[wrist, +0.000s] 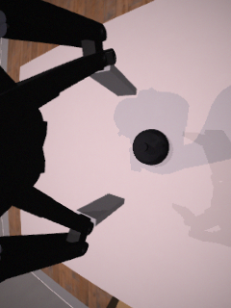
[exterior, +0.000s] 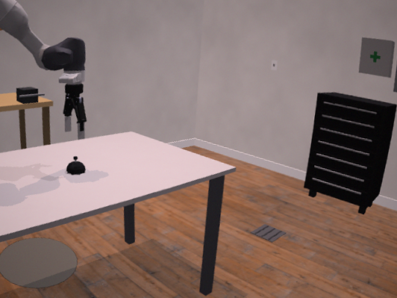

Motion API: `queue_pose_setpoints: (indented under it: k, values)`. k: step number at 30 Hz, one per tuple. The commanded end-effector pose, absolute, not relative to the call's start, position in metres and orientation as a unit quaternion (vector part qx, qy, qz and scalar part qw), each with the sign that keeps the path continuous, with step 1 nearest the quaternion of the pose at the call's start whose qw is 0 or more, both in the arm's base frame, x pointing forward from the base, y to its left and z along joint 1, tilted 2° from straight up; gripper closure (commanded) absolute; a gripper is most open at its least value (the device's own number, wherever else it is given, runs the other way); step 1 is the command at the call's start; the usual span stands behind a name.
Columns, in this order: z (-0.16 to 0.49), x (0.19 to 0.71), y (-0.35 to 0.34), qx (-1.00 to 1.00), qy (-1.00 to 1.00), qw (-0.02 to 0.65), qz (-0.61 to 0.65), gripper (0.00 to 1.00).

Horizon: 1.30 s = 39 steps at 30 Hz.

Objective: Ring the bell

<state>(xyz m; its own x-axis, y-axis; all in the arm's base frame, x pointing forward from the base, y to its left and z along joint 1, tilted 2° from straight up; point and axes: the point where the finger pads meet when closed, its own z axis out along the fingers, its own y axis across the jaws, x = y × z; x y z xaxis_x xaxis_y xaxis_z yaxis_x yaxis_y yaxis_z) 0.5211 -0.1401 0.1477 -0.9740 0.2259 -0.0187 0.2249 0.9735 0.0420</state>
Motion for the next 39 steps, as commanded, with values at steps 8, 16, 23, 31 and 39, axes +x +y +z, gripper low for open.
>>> queue_pose_setpoints:
  k: [8, 16, 23, 31, 39]
  values:
    - [0.1475, 0.5204, -0.1409, 0.130, 0.991, 0.009, 0.018, 0.00]
    - [0.1475, 0.5204, -0.1409, 0.130, 0.991, 0.009, 0.018, 1.00]
    - [0.1475, 0.5204, -0.1409, 0.130, 0.991, 0.009, 0.018, 1.00]
    - [0.1475, 0.5204, -0.1409, 0.130, 0.991, 0.009, 0.018, 1.00]
    - [0.1475, 0.5204, -0.1409, 0.130, 0.991, 0.009, 0.018, 1.00]
